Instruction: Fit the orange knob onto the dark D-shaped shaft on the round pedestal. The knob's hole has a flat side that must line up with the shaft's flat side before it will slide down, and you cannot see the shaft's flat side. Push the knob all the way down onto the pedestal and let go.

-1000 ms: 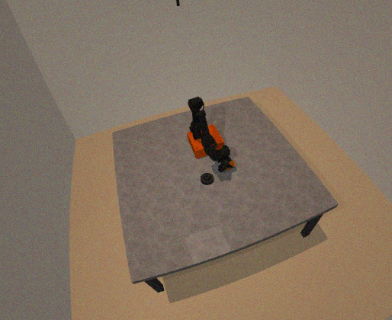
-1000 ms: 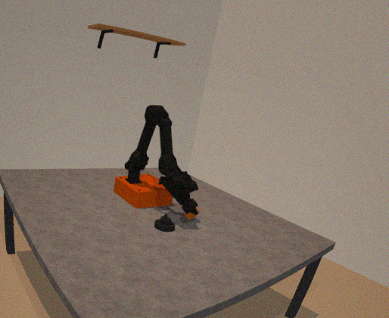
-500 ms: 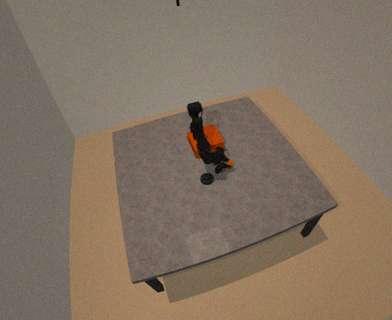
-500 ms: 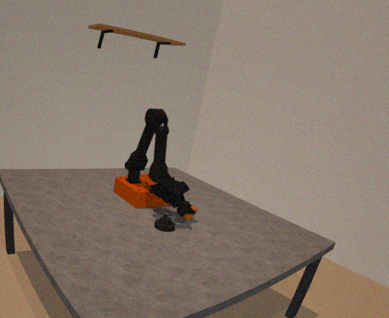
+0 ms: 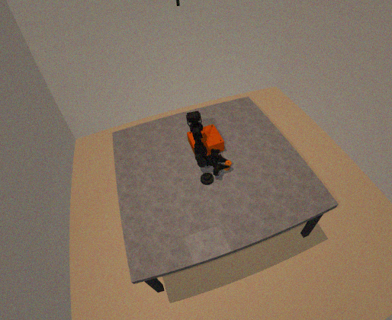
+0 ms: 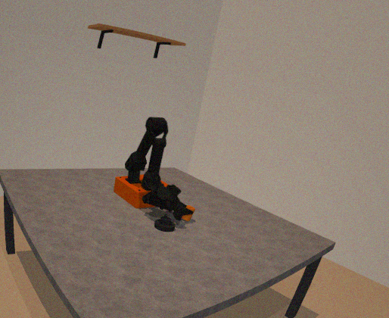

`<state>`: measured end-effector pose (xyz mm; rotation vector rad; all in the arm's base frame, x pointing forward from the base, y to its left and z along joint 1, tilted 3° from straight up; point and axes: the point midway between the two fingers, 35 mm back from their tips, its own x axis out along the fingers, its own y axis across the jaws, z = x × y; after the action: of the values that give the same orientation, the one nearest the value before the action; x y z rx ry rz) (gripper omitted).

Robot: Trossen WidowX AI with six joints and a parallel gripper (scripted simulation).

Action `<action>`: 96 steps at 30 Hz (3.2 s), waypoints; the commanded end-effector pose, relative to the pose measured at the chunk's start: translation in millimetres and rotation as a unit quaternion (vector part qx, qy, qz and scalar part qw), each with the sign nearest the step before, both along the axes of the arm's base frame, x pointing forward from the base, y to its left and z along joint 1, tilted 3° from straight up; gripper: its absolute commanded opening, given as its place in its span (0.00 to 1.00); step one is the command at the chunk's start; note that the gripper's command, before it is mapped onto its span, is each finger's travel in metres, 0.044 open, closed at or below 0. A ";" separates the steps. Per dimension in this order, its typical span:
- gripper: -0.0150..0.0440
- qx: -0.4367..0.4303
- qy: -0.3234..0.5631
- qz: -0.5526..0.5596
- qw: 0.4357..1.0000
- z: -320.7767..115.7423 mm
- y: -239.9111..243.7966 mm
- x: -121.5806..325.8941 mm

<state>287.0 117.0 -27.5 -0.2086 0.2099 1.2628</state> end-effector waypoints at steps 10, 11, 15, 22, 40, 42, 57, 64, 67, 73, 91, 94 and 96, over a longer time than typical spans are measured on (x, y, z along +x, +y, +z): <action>0.69 -0.001 0.002 0.000 1.000 0.1 -0.7 -1.1; 0.69 -0.001 0.002 0.000 1.000 0.1 -0.7 -1.1; 0.69 -0.001 0.002 0.000 1.000 0.1 -0.7 -1.1; 0.69 -0.001 0.002 0.000 1.000 0.1 -0.7 -1.1; 1.00 -0.001 0.002 0.000 1.000 0.1 -0.7 -1.1; 1.00 -0.001 0.002 0.000 1.000 0.1 -0.7 -1.1; 1.00 -0.003 0.001 0.000 1.000 78.8 3.6 -1.3; 1.00 -0.047 0.037 -0.012 0.998 72.6 10.1 10.7; 1.00 -0.146 0.102 -0.029 0.983 61.0 21.7 26.3; 1.00 -0.375 0.182 -0.038 0.908 63.7 30.9 24.5; 1.00 -0.590 0.178 -0.026 0.787 108.4 18.9 1.9; 1.00 -0.590 0.178 -0.026 0.787 108.4 18.9 1.9; 1.00 -0.590 0.178 -0.026 0.787 108.4 18.9 1.9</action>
<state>295.9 141.7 63.9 -0.9100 1.2566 0.9936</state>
